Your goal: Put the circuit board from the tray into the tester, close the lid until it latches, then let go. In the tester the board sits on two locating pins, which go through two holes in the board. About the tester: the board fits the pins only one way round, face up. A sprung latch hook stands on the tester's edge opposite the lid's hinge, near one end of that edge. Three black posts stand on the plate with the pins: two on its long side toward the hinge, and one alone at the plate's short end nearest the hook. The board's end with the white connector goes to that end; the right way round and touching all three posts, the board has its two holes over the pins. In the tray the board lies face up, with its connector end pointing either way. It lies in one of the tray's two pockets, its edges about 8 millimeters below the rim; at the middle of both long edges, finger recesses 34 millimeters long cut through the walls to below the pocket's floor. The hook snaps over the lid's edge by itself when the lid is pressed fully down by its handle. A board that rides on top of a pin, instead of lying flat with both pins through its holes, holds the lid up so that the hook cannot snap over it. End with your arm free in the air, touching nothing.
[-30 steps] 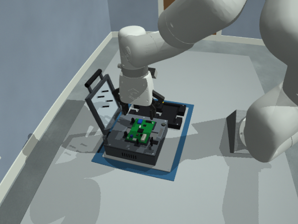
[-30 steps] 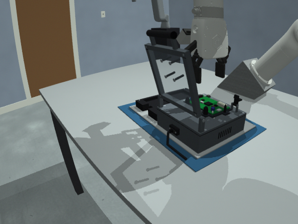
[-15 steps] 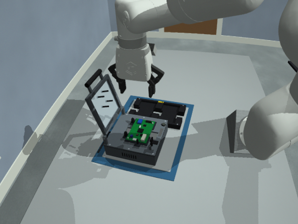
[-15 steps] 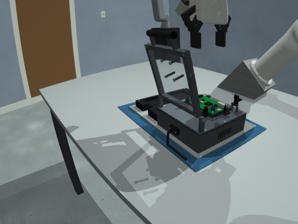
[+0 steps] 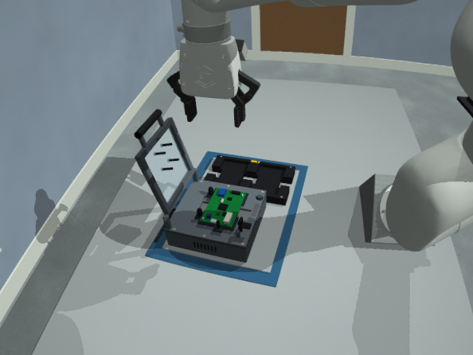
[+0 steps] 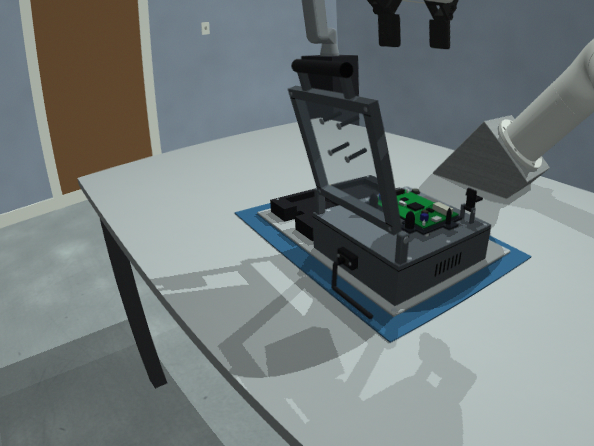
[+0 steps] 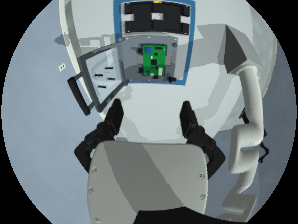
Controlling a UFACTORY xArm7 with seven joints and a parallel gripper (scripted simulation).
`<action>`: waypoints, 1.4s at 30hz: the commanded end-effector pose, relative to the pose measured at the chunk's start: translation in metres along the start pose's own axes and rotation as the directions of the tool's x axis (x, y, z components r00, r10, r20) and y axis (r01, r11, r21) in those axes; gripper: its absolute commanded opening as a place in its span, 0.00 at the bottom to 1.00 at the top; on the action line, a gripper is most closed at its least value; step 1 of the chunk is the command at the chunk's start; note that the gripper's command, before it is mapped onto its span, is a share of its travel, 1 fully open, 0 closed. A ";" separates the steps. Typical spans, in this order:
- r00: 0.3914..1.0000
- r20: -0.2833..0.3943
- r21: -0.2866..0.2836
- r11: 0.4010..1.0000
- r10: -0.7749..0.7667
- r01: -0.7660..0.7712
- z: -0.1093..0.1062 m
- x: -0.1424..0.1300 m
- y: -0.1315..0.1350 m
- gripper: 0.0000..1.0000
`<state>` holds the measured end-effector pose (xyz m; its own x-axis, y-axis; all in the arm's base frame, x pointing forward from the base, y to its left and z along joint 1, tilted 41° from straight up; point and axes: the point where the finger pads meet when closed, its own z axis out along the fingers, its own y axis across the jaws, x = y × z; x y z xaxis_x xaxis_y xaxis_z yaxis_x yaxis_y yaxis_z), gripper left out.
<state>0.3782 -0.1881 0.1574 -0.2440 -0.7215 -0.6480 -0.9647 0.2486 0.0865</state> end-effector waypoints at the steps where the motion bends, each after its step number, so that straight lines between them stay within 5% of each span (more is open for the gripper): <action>1: 1.000 -0.001 0.002 1.000 0.000 0.000 -0.008 0.000 0.000 1.00; 17: 1.000 -0.001 0.002 1.000 0.000 0.000 -0.018 0.000 0.000 1.00; 18: 1.000 -0.001 0.002 1.000 0.000 0.000 -0.018 0.000 0.000 0.51; 33: 1.000 -0.001 0.002 1.000 0.000 0.000 -0.018 0.000 -0.002 0.51; 42: 1.000 -0.001 0.002 1.000 0.000 0.000 -0.018 0.000 -0.031 0.51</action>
<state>0.3925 -0.2024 0.1689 -0.2437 -0.7207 -0.6490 -0.9649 0.2479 0.0871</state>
